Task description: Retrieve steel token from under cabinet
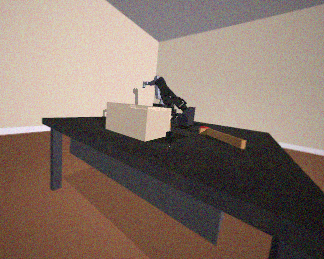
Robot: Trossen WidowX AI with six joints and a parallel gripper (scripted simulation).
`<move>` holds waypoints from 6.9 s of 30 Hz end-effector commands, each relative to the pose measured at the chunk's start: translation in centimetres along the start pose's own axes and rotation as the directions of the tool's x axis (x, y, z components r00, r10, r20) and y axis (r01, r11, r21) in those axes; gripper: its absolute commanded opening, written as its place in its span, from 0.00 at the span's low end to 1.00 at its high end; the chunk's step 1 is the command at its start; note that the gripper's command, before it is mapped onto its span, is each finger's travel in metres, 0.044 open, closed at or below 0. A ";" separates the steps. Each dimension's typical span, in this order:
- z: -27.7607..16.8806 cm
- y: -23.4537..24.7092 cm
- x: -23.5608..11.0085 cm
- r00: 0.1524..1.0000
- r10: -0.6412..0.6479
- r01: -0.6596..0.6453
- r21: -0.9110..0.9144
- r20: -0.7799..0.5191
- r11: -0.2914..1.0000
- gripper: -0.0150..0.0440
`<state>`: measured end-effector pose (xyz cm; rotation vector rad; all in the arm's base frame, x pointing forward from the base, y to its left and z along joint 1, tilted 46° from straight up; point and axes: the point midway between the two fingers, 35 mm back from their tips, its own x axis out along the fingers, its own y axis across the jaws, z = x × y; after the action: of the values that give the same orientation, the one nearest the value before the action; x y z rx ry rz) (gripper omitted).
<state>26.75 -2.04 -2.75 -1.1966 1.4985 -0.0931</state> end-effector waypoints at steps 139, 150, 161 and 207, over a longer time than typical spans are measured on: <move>-10.2 -12.8 -0.3 1.000 -0.013 0.013 0.005 0.000 1.000 0.25; -10.6 -13.6 -0.3 1.000 -0.014 0.014 0.005 0.000 1.000 0.25; -10.7 -13.9 -0.3 1.000 -0.014 0.014 0.033 0.000 0.999 0.25; -13.3 -13.3 -0.3 1.000 -0.014 0.014 0.186 -0.001 0.982 0.25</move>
<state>24.91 -15.19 10.24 -1.0527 1.4538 -0.2357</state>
